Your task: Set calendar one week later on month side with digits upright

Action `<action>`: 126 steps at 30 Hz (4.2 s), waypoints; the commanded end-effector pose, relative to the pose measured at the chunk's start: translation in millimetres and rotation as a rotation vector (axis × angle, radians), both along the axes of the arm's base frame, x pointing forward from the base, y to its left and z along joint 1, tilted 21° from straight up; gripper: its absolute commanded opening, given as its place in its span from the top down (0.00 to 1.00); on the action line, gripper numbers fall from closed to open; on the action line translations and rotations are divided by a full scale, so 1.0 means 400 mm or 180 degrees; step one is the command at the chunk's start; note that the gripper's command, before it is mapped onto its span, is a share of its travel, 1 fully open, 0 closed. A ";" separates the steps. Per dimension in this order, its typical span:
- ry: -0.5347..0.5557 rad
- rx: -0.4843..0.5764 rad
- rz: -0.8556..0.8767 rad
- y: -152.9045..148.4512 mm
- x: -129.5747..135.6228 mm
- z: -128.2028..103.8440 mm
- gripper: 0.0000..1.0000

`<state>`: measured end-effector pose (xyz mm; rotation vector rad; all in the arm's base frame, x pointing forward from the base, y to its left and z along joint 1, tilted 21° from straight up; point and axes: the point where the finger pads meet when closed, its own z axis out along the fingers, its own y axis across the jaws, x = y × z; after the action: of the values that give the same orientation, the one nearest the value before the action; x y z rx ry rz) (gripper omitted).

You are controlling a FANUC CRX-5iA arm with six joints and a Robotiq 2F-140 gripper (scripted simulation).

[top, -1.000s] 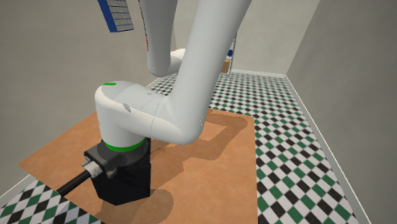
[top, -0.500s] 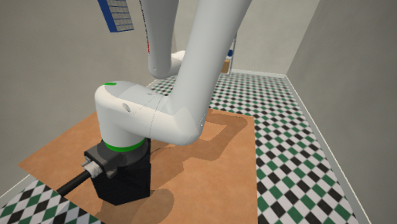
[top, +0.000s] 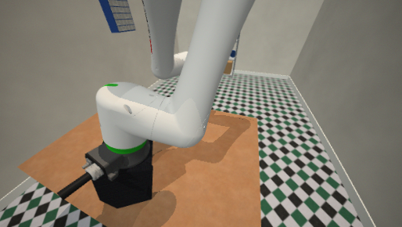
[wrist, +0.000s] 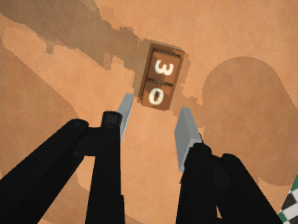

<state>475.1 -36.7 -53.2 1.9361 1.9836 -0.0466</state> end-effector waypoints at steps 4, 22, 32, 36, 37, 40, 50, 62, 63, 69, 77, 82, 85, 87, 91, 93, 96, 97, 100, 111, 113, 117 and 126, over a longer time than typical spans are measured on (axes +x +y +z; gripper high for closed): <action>-0.0001 0.0000 0.0000 0.000 0.000 0.000 0.71; -0.0001 0.0000 0.0000 0.000 0.000 0.000 0.71; 0.0000 0.0000 0.0000 -0.001 0.001 -0.004 0.71; 0.0001 0.0001 0.0001 -0.003 0.003 -0.011 0.71; 0.0001 0.0001 0.0001 -0.004 0.004 -0.013 0.71; 0.0001 0.0001 0.0001 -0.006 0.006 -0.021 0.71; 0.0001 0.0001 0.0001 -0.015 0.014 -0.050 0.71; 0.0001 0.0001 0.0001 -0.028 0.025 -0.091 0.71; 0.0001 0.0001 0.0001 -0.029 0.025 -0.094 0.71; 0.0001 0.0001 0.0001 -0.032 0.028 -0.104 0.71; 0.0001 0.0001 0.0001 -0.036 0.031 -0.116 0.71; 0.0001 0.0001 0.0001 -0.036 0.032 -0.118 0.71; 0.0001 0.0001 0.0001 -0.036 0.032 -0.119 0.71; 0.0001 0.0001 0.0001 -0.036 0.032 -0.119 0.71; 0.0001 0.0001 0.0001 -0.036 0.032 -0.119 0.71; 0.0001 0.0001 0.0001 -0.036 0.032 -0.119 0.71; 0.0001 0.0001 0.0001 -0.036 0.032 -0.119 0.71; 0.0001 0.0001 0.0001 -0.036 0.032 -0.119 0.71; 0.0001 0.0001 0.0001 -0.036 0.032 -0.119 0.71; 0.0001 0.0001 0.0001 -0.036 0.032 -0.119 0.71; 0.0001 0.0001 0.0001 -0.036 0.032 -0.119 0.71; 0.0001 0.0001 0.0001 -0.036 0.032 -0.119 0.71; 0.0001 0.0001 0.0001 -0.037 0.032 -0.120 0.71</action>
<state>487.7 -51.4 -100.9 1.9363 1.9842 -0.0469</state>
